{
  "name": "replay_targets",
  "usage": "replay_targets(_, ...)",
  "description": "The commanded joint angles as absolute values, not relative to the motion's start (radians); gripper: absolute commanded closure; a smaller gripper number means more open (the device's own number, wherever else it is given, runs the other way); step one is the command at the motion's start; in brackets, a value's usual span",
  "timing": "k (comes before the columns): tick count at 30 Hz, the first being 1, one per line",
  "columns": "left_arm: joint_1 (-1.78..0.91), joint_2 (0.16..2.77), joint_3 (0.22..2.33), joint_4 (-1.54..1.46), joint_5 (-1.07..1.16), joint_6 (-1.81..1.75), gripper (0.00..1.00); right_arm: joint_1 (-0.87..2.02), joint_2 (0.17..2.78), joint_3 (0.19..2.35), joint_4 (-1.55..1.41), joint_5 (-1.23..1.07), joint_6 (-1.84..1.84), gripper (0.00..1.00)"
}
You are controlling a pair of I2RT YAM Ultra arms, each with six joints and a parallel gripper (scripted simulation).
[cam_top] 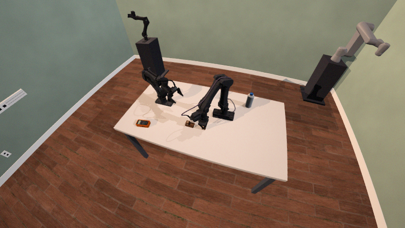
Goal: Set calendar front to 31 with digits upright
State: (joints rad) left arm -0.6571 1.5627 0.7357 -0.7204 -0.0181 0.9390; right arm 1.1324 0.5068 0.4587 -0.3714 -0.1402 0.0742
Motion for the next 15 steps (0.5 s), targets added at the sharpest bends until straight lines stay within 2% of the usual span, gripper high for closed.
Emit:
replay_targets(1, -0.646, 1.577, 0.715, -0.702, -0.005, 0.948, 0.74, 1.126, 0.511, 0.470, -0.354, -0.142, 0.072, 0.00)
replay_targets(15, -0.646, 1.579, 0.713, -0.691, -0.005, 0.947, 0.74, 1.126, 0.511, 0.470, -0.354, -0.142, 0.072, 0.00)
